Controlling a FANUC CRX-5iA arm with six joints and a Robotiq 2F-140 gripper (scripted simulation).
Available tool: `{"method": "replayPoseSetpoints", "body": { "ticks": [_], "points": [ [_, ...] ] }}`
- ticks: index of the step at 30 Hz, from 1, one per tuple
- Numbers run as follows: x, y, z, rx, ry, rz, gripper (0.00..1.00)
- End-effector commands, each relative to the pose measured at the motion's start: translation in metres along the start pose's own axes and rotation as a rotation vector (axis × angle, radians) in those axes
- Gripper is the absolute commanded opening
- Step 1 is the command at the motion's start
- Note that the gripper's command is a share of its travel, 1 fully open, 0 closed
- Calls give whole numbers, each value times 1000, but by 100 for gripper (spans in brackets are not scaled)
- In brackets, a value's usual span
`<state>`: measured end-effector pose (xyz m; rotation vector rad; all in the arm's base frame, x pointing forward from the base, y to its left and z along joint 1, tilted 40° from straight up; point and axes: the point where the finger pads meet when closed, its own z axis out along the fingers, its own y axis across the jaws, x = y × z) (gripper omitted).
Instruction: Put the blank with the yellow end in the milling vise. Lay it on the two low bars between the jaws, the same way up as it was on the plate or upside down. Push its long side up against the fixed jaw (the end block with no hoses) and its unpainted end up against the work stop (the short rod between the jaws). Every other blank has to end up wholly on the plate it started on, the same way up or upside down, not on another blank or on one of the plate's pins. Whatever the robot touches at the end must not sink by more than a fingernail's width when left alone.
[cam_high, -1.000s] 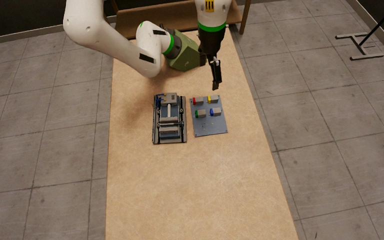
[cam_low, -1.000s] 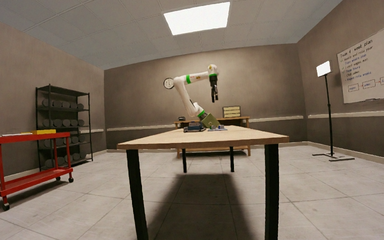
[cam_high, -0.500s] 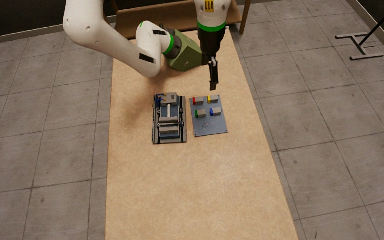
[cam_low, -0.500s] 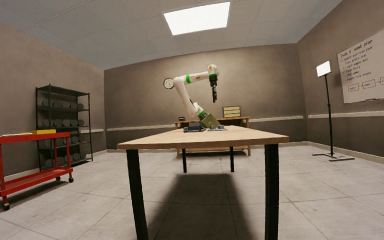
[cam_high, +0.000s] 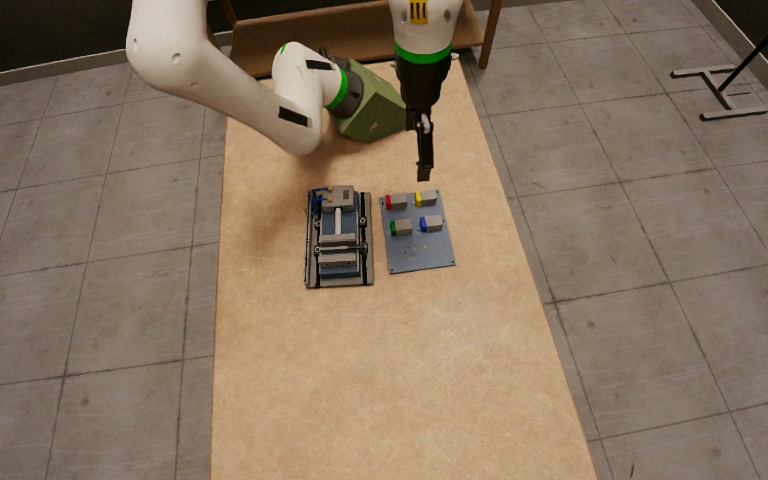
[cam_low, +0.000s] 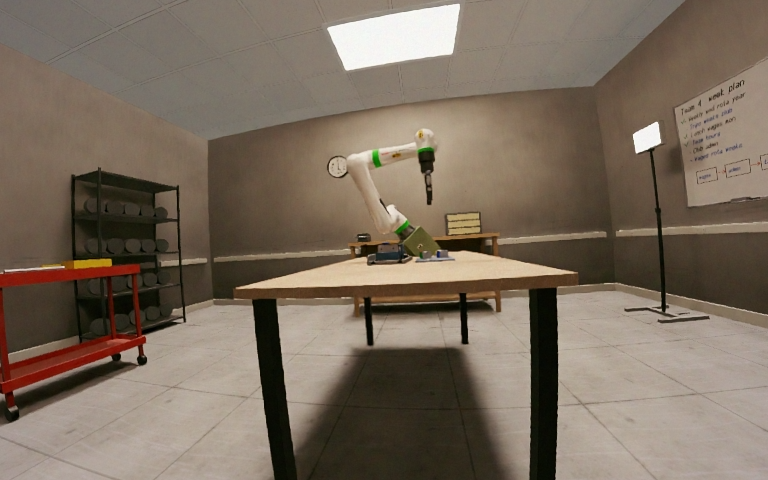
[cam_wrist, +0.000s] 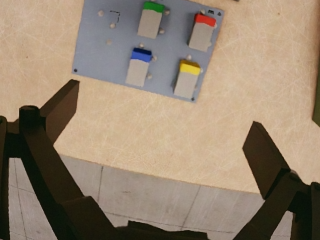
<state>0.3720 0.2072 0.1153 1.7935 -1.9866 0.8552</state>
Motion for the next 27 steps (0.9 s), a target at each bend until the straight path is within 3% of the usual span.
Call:
{"method": "replayPoseSetpoints", "body": {
  "ticks": [1, 5, 6, 27],
  "points": [
    [0, 0, -1, 2, -1, 13, 100],
    [0, 0, -1, 2, -1, 20, 100],
    [0, 0, -1, 2, -1, 15, 47],
    [0, 0, -1, 2, -1, 15, 47]
  ]
}}
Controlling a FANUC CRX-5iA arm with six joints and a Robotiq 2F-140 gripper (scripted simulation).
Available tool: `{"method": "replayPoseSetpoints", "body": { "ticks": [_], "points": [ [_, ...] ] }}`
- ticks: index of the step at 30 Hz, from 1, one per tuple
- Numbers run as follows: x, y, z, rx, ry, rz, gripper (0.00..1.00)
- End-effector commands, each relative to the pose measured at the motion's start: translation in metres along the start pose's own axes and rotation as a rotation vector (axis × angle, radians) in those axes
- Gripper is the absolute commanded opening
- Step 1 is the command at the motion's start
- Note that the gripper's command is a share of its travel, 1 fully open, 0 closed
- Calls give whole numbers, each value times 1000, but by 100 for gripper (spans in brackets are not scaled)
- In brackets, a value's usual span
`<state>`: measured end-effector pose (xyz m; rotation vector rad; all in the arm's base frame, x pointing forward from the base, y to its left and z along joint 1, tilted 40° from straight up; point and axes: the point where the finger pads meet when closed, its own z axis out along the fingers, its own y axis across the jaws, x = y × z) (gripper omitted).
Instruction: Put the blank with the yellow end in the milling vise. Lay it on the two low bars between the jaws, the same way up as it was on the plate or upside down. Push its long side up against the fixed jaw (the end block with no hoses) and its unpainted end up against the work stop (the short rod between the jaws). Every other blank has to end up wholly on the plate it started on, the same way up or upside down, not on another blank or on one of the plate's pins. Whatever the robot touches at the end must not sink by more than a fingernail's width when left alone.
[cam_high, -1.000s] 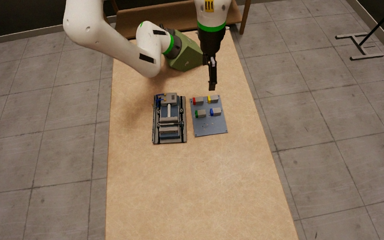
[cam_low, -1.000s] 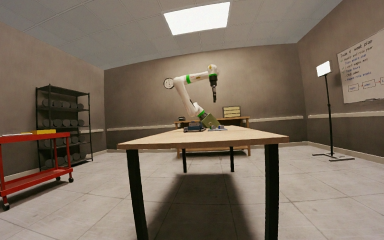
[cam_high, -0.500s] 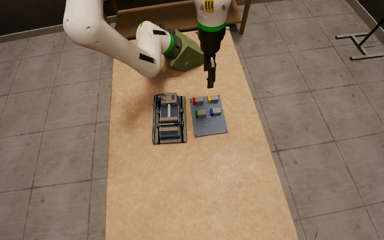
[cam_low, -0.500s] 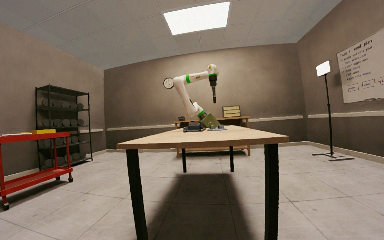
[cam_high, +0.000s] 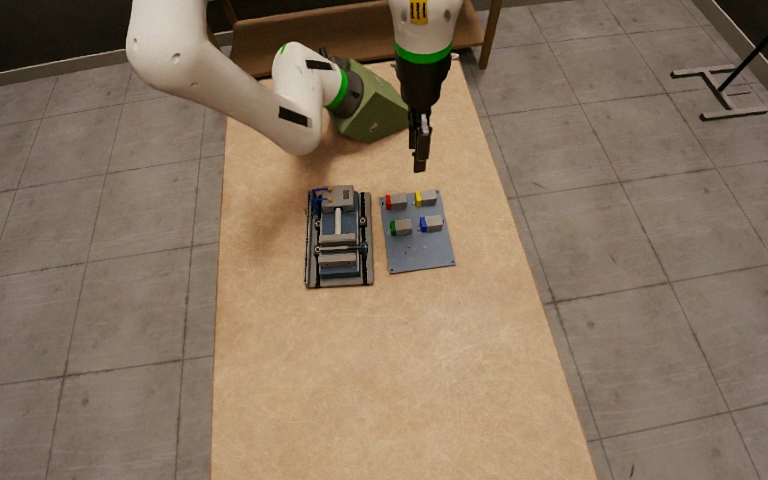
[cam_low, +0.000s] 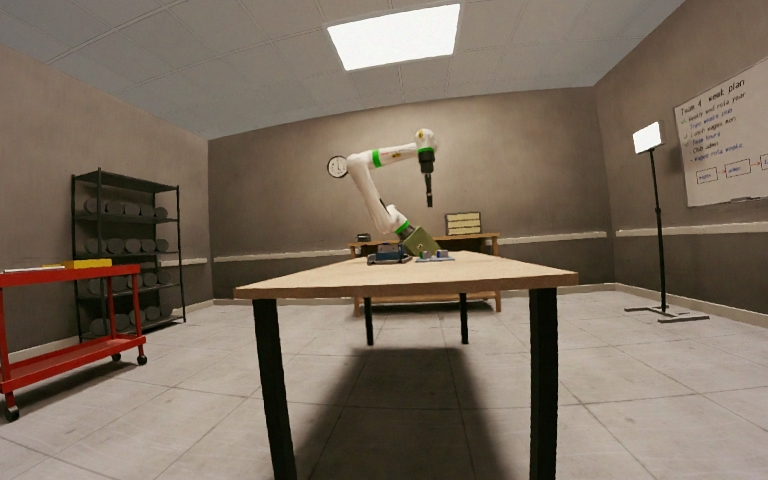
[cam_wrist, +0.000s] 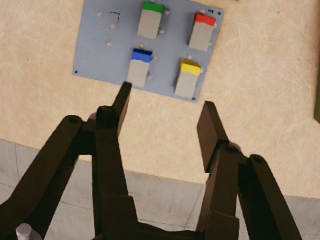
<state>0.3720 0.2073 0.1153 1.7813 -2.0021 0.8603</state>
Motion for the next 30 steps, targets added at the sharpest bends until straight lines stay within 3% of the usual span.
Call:
{"method": "replayPoseSetpoints", "body": {
  "ticks": [1, 30],
  "points": [
    [0, 0, -1, 1, -1, 0, 47],
    [-1, 1, 2, 1, -1, 0, 47]
  ]
}}
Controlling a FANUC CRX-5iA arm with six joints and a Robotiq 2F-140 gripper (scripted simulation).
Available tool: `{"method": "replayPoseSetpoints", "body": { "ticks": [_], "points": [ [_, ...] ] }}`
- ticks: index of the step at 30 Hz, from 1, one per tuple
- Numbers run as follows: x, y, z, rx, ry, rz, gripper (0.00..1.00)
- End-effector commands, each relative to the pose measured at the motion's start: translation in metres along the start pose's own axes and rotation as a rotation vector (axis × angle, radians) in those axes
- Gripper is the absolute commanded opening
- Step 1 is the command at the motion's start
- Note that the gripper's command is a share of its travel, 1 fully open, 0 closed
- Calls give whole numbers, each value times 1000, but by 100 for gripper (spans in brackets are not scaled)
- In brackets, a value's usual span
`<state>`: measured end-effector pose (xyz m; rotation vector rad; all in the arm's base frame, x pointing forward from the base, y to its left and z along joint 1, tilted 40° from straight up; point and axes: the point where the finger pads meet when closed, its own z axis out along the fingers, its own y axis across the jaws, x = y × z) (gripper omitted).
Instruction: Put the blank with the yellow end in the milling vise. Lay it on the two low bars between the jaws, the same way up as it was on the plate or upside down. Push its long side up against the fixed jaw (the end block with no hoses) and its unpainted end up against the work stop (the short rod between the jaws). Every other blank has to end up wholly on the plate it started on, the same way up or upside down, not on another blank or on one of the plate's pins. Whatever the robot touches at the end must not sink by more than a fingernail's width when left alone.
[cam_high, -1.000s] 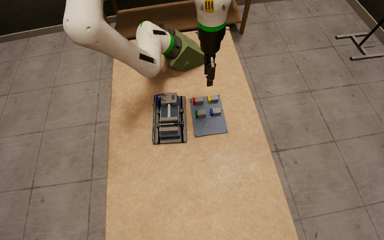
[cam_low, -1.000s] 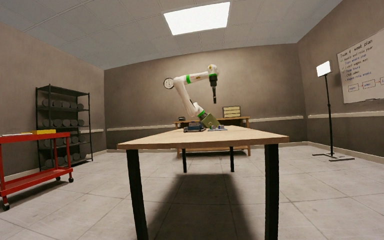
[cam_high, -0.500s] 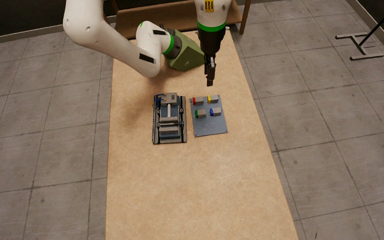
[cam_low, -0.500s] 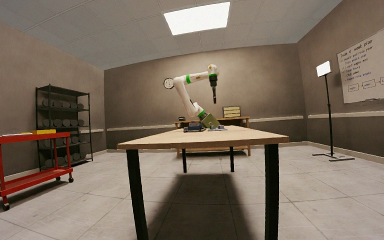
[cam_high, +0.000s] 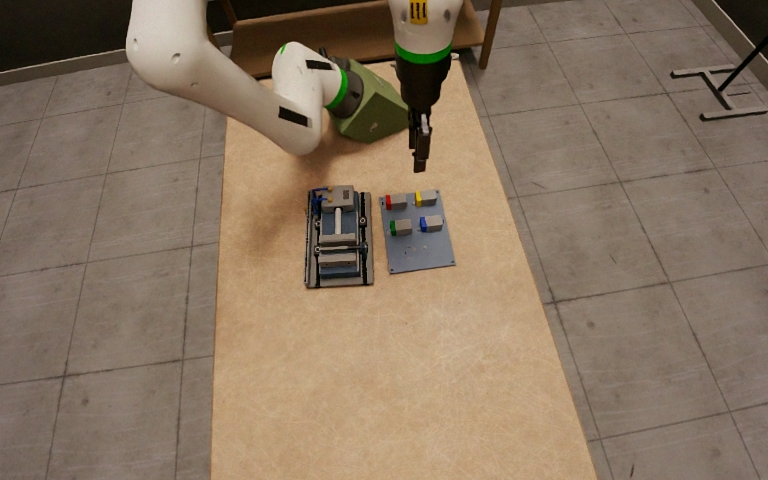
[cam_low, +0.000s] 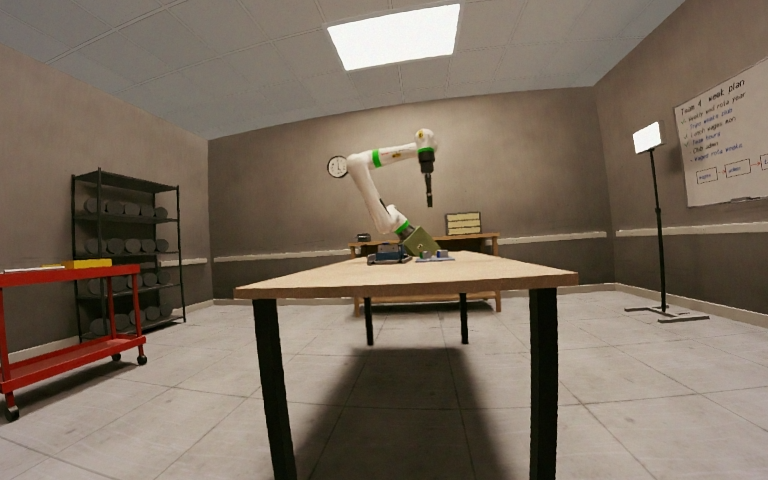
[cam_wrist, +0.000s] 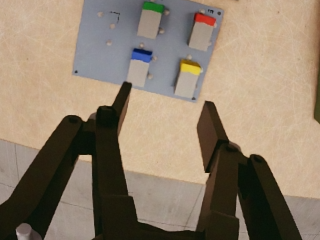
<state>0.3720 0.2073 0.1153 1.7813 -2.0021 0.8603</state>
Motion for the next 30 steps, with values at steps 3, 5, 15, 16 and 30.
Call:
{"method": "replayPoseSetpoints", "body": {
  "ticks": [3, 5, 15, 16, 30],
  "points": [
    [-3, 3, 12, 1, -1, 1, 47],
    [-5, 5, 18, 1, -1, 2, 47],
    [-12, 12, 46, 1, -1, 5, 47],
    [-12, 12, 46, 1, -1, 5, 47],
    [-21, 22, 84, 1, -1, 5, 47]
  ]
}}
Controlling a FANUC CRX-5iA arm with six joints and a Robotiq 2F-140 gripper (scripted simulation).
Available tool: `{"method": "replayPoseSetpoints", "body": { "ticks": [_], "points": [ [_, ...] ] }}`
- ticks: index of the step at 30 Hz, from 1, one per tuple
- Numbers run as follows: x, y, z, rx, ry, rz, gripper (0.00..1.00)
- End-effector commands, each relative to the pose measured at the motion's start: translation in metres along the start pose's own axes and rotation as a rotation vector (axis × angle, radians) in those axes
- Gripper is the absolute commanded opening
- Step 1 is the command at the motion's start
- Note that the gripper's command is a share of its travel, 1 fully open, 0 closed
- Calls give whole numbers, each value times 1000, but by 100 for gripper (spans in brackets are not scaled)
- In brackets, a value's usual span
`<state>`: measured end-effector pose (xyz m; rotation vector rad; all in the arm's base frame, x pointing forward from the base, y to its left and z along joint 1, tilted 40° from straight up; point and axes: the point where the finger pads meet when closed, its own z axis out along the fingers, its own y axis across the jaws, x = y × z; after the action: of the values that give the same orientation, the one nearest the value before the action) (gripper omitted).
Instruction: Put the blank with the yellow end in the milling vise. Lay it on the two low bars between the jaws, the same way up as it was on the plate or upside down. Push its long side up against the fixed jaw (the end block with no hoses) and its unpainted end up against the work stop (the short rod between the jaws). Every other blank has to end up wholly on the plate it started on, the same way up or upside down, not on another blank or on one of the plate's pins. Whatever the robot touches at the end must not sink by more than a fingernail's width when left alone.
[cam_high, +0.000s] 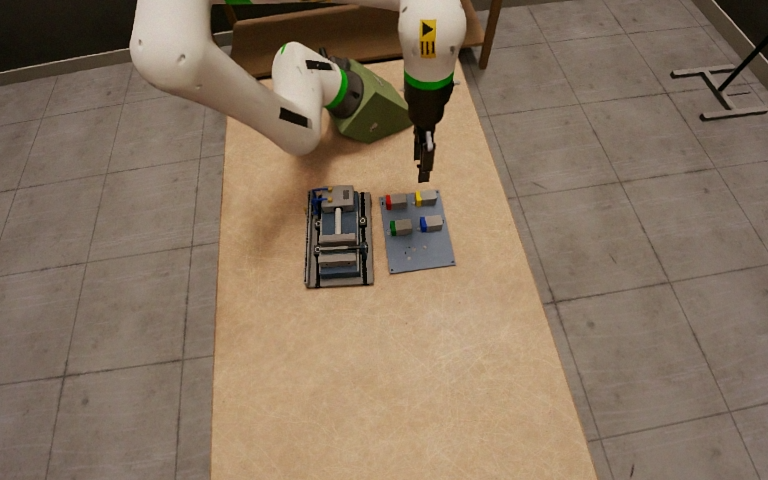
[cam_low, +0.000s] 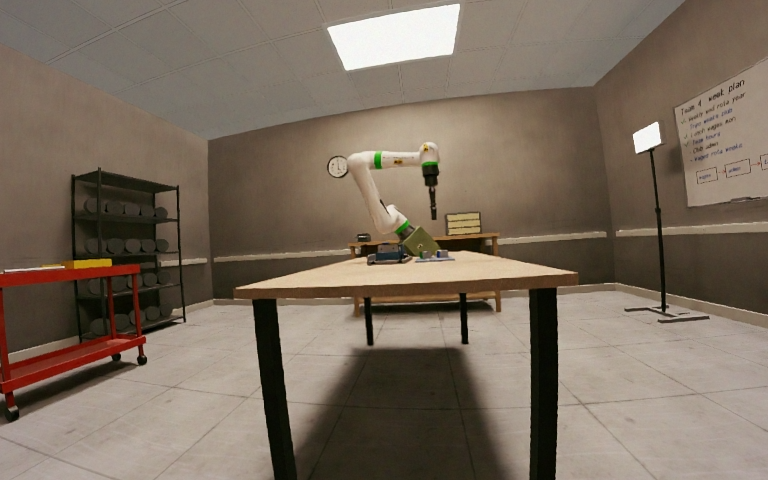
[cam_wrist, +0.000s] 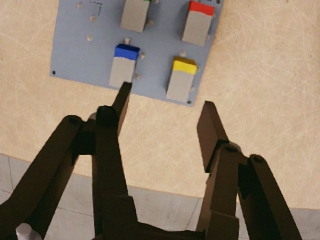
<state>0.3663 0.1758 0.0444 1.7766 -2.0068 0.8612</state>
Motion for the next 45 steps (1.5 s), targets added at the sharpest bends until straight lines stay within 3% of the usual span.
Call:
{"method": "replayPoseSetpoints", "body": {
  "ticks": [1, 4, 18, 21, 35, 38, 45],
  "points": [
    [-4, 3, 14, 2, -2, 0, 47],
    [-3, 3, 11, 1, -1, 0, 47],
    [-15, 14, 55, 2, -2, 0, 47],
    [-14, 14, 53, 1, -1, 0, 47],
    [-27, 27, 106, 2, -2, 0, 47],
    [-25, 27, 100, 1, -1, 0, 47],
    [-30, 30, 116, 1, -2, 0, 47]
  ]
}}
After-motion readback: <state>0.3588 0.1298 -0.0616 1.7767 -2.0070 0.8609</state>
